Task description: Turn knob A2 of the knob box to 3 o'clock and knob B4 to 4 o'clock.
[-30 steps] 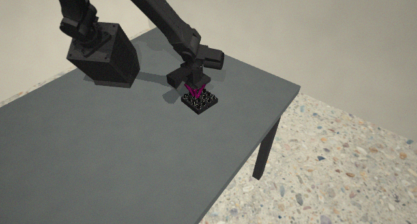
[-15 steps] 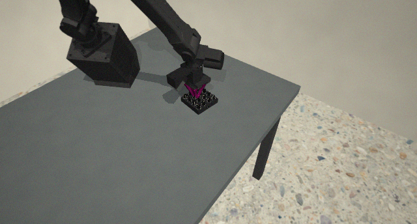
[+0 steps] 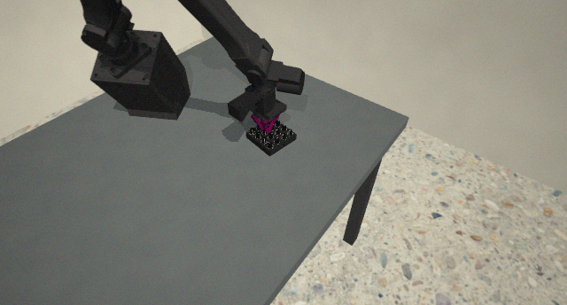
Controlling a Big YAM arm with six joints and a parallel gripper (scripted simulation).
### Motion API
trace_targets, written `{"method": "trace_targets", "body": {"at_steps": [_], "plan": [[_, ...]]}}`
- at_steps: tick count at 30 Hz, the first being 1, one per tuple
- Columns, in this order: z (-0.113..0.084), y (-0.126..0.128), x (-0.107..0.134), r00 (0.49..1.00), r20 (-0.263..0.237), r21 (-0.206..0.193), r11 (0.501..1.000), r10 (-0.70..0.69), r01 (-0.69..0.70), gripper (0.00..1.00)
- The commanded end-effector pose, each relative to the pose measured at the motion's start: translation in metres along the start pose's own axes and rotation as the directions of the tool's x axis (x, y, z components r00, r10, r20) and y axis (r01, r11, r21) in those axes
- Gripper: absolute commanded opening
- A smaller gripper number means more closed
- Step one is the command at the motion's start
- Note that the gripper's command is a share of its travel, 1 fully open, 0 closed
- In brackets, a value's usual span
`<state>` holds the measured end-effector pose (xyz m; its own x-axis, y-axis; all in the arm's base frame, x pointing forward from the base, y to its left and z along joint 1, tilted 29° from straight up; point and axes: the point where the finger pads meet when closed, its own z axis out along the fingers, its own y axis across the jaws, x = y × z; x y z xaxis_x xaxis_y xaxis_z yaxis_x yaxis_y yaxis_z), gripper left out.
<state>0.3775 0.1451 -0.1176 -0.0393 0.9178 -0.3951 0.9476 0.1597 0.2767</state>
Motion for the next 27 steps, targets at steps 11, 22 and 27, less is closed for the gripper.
{"method": "trace_targets", "body": {"at_steps": [11, 22, 27], "plan": [[-0.018, 0.0007, 0.0044, 0.926, 0.0, -0.019, 0.926, -0.377, 0.377, 0.18], [-0.0215, 0.0001, 0.0042, 0.811, 0.005, -0.018, 0.811, -0.585, 0.585, 0.18], [-0.0228, 0.0, 0.0032, 0.736, 0.008, -0.015, 0.736, -0.677, 0.677, 0.18]]}}
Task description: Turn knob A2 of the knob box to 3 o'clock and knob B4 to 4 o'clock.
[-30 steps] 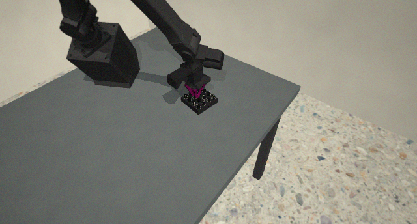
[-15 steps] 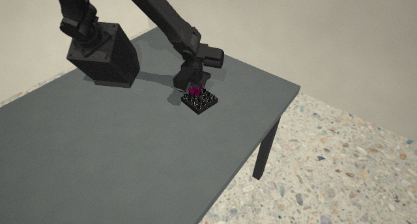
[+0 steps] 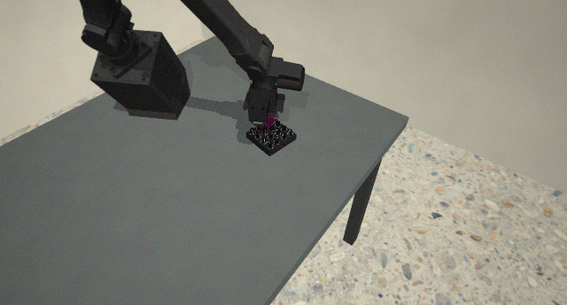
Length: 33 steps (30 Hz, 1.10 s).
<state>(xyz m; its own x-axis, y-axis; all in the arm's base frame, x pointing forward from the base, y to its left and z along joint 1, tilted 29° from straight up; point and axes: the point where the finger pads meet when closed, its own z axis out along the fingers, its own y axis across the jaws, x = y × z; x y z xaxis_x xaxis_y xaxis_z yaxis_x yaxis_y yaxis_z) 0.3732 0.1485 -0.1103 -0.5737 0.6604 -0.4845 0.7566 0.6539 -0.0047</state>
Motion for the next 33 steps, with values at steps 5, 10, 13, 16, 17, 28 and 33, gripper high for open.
{"method": "trace_targets", "body": {"at_steps": [5, 10, 13, 16, 17, 28, 33], "plan": [[-0.0155, 0.0028, 0.0024, 0.975, 0.009, -0.022, 0.975, -0.222, 0.222, 0.18], [-0.0172, 0.0027, 0.0022, 0.94, 0.012, -0.02, 0.939, -0.342, 0.342, 0.18], [-0.0183, 0.002, 0.0026, 0.914, 0.013, -0.017, 0.913, -0.407, 0.407, 0.18], [-0.019, 0.0019, 0.0021, 0.883, 0.014, -0.016, 0.883, -0.469, 0.469, 0.18], [-0.0193, 0.0017, 0.002, 0.873, 0.014, -0.015, 0.873, -0.488, 0.488, 0.18], [-0.023, 0.0009, 0.003, 0.733, 0.017, -0.01, 0.733, -0.68, 0.68, 0.18], [-0.024, 0.0005, 0.0021, 0.655, 0.018, -0.007, 0.655, -0.756, 0.756, 0.18]]}}
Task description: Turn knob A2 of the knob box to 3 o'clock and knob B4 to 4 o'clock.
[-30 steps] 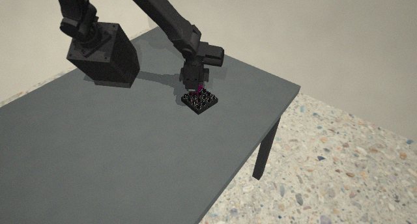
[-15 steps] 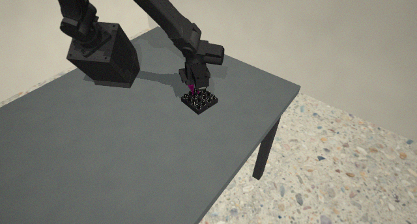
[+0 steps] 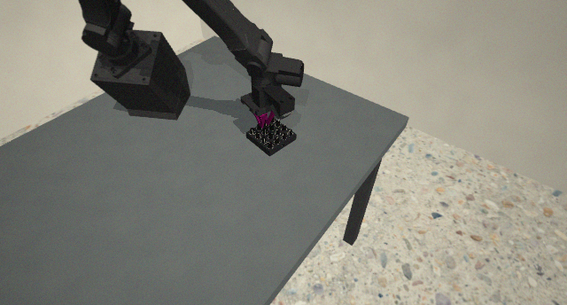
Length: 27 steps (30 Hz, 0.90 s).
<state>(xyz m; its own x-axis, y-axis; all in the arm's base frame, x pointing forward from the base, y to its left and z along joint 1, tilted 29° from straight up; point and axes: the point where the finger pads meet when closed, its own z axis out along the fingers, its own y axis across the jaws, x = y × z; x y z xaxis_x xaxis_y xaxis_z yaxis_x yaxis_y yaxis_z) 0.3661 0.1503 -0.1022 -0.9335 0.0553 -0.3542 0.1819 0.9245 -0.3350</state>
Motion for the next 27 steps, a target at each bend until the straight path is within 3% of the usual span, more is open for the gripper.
{"method": "trace_targets", "body": {"at_steps": [1, 27], "plan": [[-0.014, 0.0037, -0.003, 0.991, 0.024, -0.016, 0.991, -0.134, 0.134, 0.18], [-0.0141, 0.0037, -0.003, 0.99, 0.024, -0.015, 0.99, -0.142, 0.143, 0.18]]}}
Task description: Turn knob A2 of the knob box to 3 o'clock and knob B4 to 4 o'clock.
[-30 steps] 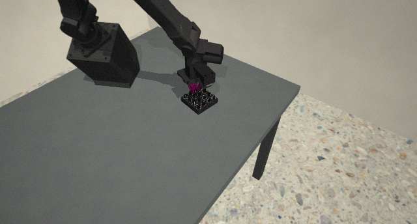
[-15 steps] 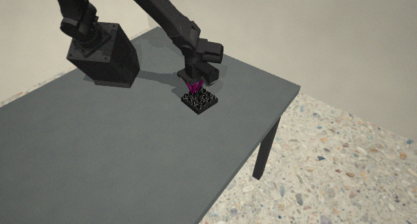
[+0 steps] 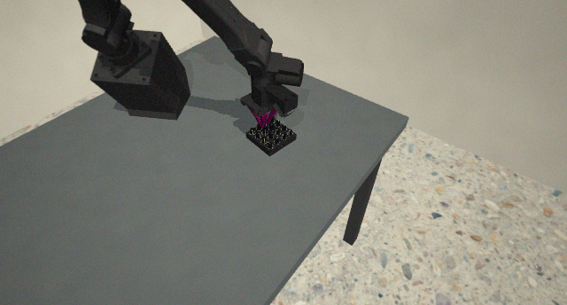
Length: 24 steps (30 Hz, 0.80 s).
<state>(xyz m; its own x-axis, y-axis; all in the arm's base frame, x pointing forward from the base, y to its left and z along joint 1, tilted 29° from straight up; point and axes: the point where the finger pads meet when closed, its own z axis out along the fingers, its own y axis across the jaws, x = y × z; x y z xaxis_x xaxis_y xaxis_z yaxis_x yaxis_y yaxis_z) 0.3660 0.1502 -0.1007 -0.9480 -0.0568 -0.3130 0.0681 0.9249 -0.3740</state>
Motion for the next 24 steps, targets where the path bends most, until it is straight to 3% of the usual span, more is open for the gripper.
{"method": "trace_targets", "body": {"at_steps": [1, 18, 24], "plan": [[-0.013, 0.004, -0.003, 1.0, 0.022, -0.014, 1.0, -0.022, 0.023, 0.18], [-0.012, 0.004, -0.004, 1.0, 0.024, -0.015, 1.0, -0.019, 0.019, 0.18], [0.001, 0.001, -0.001, 1.0, 0.01, -0.006, 1.0, -0.012, 0.012, 0.18]]}}
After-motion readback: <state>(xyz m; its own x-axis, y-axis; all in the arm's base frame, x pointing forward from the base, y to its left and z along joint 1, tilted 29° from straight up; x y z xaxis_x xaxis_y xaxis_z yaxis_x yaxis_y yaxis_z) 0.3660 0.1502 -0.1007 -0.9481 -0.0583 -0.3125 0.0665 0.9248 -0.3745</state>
